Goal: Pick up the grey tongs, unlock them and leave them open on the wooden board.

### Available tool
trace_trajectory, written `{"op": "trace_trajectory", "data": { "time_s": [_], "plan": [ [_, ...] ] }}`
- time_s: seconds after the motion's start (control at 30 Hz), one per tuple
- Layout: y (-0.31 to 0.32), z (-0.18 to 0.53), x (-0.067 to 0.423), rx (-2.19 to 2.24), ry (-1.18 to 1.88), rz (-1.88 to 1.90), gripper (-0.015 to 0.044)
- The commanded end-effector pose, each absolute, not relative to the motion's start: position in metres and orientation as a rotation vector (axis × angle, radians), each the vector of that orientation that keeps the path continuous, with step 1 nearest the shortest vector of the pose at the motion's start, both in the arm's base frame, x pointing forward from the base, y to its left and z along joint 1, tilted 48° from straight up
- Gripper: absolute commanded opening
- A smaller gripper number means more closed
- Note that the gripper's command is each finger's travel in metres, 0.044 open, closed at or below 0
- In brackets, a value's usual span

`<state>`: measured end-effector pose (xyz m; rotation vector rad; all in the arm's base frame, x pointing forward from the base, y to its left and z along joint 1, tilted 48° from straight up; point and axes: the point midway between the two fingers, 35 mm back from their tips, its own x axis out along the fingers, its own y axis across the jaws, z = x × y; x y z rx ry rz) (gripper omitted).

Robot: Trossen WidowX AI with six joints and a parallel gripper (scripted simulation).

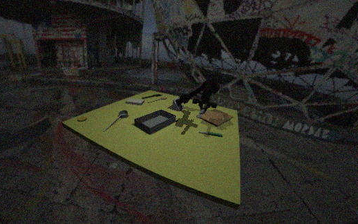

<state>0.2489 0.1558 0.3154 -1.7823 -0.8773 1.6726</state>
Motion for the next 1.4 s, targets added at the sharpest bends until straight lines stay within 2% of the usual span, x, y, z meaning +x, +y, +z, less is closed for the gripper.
{"op": "trace_trajectory", "data": {
  "time_s": [0.0,1.37],
  "plan": [
    [0.165,0.321,0.24,-1.795,-0.871,1.688,-0.015],
    [0.242,0.334,0.122,-1.748,-0.481,1.923,-0.015]
  ]
}}
